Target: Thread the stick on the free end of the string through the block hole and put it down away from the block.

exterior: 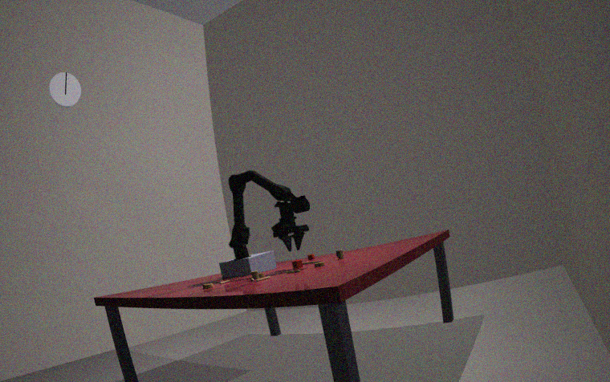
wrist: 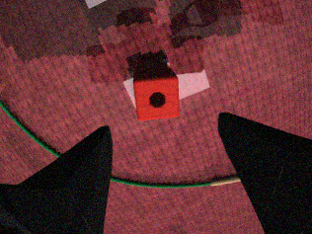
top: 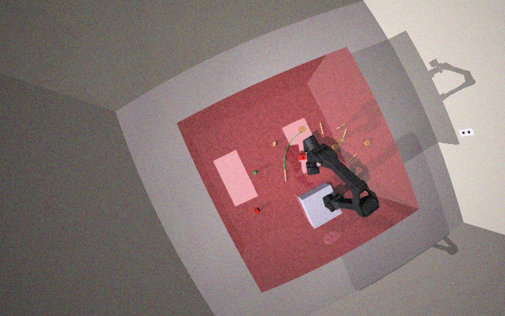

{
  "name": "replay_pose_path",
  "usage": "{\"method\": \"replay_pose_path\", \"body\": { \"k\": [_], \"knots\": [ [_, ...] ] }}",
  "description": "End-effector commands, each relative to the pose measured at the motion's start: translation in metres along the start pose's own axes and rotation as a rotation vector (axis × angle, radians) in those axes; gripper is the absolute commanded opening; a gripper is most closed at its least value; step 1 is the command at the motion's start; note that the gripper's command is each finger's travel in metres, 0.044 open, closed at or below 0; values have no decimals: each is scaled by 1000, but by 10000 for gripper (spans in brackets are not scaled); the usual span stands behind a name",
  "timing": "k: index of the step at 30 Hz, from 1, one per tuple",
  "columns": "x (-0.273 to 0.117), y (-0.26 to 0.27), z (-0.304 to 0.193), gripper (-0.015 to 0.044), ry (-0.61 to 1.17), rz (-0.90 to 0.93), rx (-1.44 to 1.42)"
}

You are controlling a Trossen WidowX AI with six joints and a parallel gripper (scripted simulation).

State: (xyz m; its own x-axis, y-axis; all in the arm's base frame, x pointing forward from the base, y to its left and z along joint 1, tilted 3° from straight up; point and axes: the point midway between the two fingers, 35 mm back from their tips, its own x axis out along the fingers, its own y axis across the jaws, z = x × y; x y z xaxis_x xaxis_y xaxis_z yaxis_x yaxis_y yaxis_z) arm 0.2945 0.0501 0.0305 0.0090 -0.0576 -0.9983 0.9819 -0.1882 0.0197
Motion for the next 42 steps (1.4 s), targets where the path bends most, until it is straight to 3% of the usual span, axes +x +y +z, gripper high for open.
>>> {"method": "replay_pose_path", "body": {
  "k": [1, 42],
  "knots": [
    [-1, 0, 0, 244, 4, 1, 5],
    [55, 0, -1, 244, 4, 1, 5]
  ]
}}
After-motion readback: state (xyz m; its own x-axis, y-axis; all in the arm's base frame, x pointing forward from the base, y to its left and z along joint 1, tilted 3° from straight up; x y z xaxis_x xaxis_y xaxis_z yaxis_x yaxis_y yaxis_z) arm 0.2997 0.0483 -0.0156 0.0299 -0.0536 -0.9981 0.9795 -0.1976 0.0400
